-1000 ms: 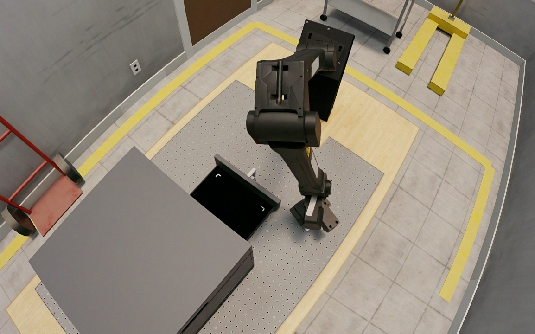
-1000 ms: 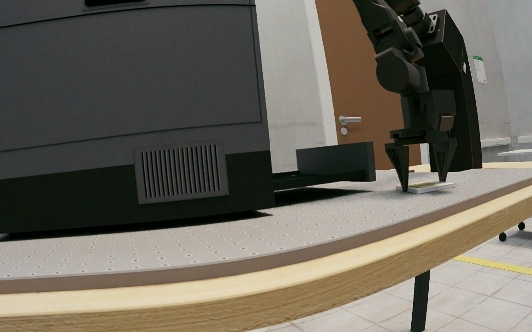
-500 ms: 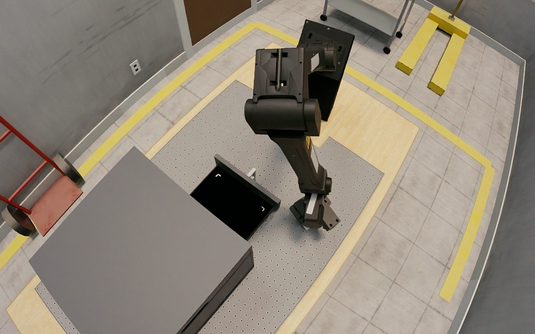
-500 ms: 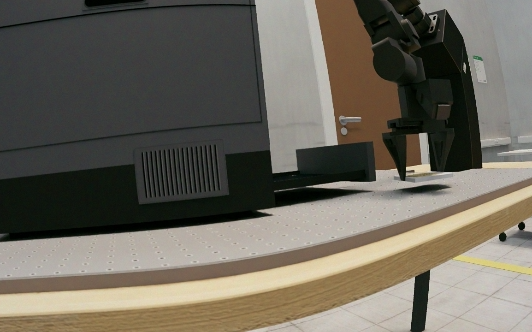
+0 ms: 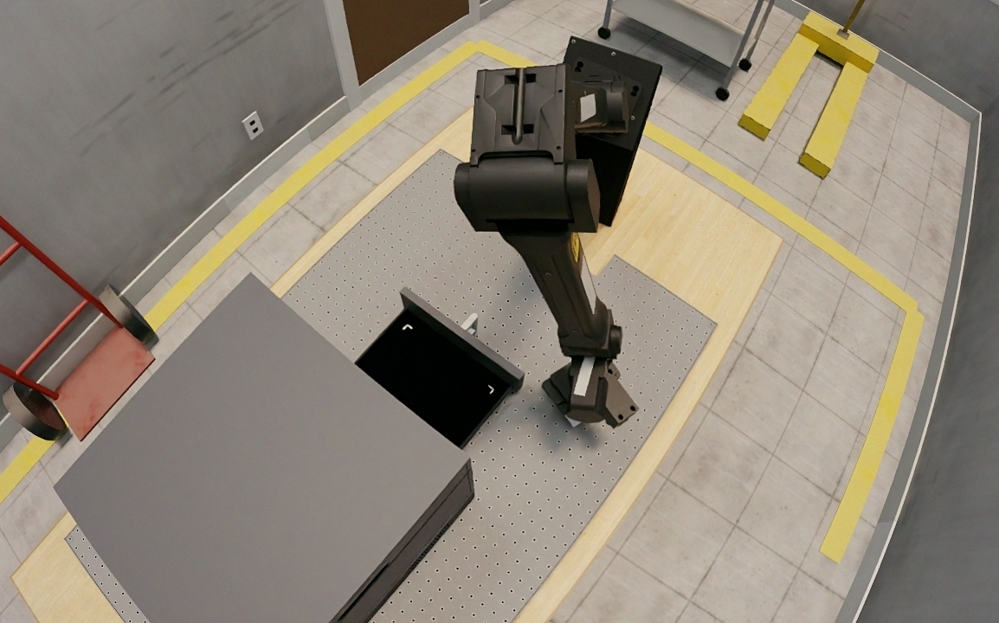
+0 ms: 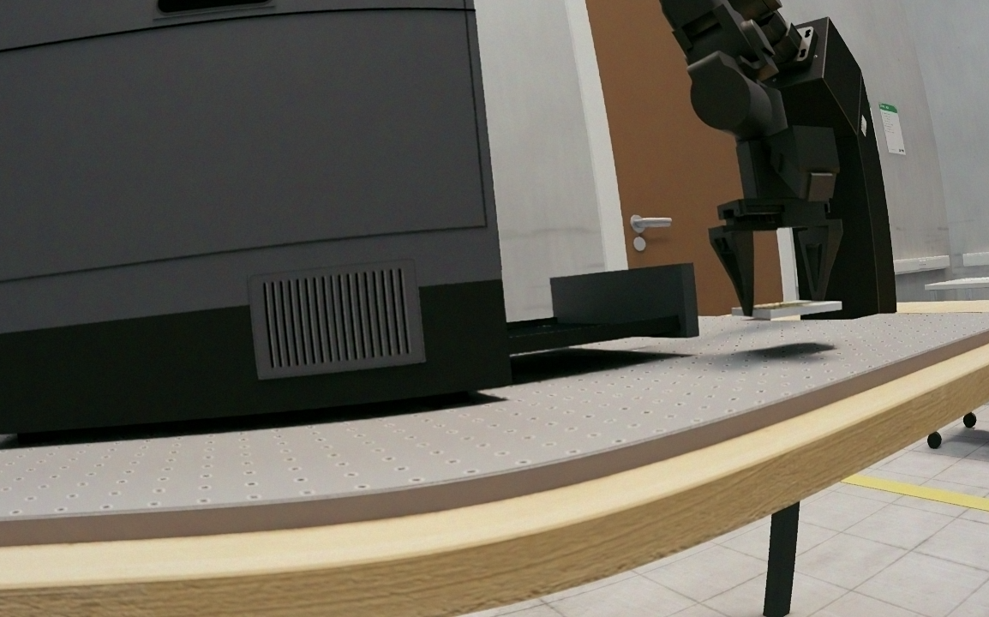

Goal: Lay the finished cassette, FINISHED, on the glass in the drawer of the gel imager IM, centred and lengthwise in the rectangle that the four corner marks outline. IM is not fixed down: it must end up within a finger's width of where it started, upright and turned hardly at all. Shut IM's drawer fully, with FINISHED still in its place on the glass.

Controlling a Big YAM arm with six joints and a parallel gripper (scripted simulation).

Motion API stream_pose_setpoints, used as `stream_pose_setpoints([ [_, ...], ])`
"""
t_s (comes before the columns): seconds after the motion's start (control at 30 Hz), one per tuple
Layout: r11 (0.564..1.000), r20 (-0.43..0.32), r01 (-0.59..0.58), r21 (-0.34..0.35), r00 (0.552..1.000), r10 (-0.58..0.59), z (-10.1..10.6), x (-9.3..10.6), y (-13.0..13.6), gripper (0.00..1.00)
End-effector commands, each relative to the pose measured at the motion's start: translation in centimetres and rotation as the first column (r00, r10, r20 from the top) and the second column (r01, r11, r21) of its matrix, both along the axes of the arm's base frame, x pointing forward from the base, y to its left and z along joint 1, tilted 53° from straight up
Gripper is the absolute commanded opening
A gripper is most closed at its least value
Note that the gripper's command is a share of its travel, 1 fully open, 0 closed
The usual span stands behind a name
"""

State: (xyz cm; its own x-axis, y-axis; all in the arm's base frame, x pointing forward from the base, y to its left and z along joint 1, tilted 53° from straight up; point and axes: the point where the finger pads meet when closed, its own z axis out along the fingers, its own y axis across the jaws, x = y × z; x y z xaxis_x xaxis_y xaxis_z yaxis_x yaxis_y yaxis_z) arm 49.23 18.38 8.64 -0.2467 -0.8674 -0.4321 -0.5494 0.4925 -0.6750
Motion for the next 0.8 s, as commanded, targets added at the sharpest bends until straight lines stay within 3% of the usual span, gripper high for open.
stream_pose_setpoints([
  [0.0,1.000,0.003,-0.011,0.009,1.000,0.011,0.9,-1.2,0.7,0.78],
  [0.77,1.000,0.006,-0.011,0.010,1.000,0.011,2.6,-3.3,0.5,0.78],
])
